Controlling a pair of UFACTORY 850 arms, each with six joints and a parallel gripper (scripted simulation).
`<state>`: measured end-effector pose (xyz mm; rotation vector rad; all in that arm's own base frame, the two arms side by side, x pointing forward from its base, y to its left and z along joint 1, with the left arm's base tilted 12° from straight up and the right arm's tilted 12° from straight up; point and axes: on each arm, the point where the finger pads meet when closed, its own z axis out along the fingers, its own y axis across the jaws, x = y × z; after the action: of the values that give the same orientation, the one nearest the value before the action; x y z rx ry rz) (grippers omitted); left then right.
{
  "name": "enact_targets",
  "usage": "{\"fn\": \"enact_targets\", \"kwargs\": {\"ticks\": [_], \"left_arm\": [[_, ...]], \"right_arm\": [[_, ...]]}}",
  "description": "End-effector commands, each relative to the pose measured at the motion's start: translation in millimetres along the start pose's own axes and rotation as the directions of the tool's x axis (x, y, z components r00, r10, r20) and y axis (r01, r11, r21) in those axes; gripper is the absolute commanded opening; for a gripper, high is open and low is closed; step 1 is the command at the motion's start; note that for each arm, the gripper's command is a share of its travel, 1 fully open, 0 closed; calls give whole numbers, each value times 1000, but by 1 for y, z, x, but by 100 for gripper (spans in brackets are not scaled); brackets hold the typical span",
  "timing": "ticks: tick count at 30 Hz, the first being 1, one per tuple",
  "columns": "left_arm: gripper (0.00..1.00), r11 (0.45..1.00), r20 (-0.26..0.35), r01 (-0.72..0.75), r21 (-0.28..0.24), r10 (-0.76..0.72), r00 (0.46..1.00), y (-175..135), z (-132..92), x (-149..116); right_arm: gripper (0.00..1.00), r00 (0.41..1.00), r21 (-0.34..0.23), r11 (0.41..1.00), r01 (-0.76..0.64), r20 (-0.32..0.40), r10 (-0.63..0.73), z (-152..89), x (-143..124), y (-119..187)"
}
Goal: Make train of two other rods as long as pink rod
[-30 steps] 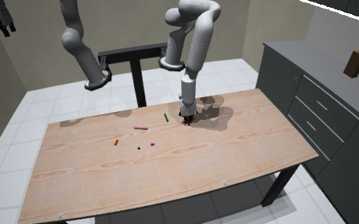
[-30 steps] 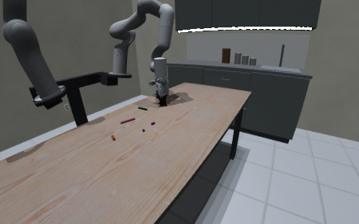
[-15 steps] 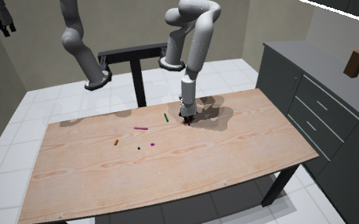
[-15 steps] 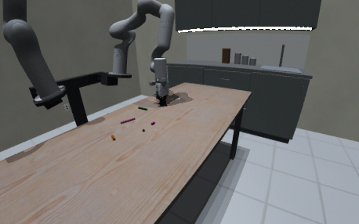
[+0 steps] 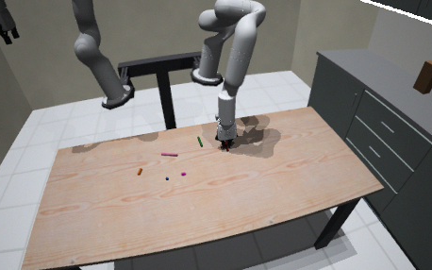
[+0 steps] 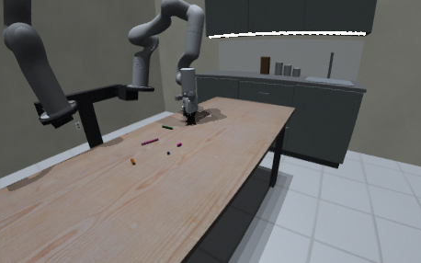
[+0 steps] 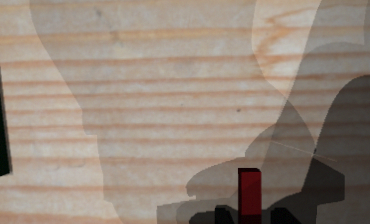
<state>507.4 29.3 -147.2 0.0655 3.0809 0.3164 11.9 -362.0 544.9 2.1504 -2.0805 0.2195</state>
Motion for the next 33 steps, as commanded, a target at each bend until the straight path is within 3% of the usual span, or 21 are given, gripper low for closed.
{"fn": "enact_targets", "kwargs": {"ticks": [1,11,12,33], "left_arm": [[26,1000,1,0,0,0,1000,0,0,-1],[26,1000,1,0,0,0,1000,0,0,-1],[6,1000,1,0,0,0,1000,0,0,-1],[6,1000,1,0,0,0,1000,0,0,-1]], "right_arm": [[100,1000,0,1000,0,-2,0,-1,0,0],[100,1000,0,1000,0,-2,0,-1,0,0],[100,1000,0,1000,0,-2,0,-1,0,0],[100,1000,0,1000,0,-2,0,-1,0,0]]}}
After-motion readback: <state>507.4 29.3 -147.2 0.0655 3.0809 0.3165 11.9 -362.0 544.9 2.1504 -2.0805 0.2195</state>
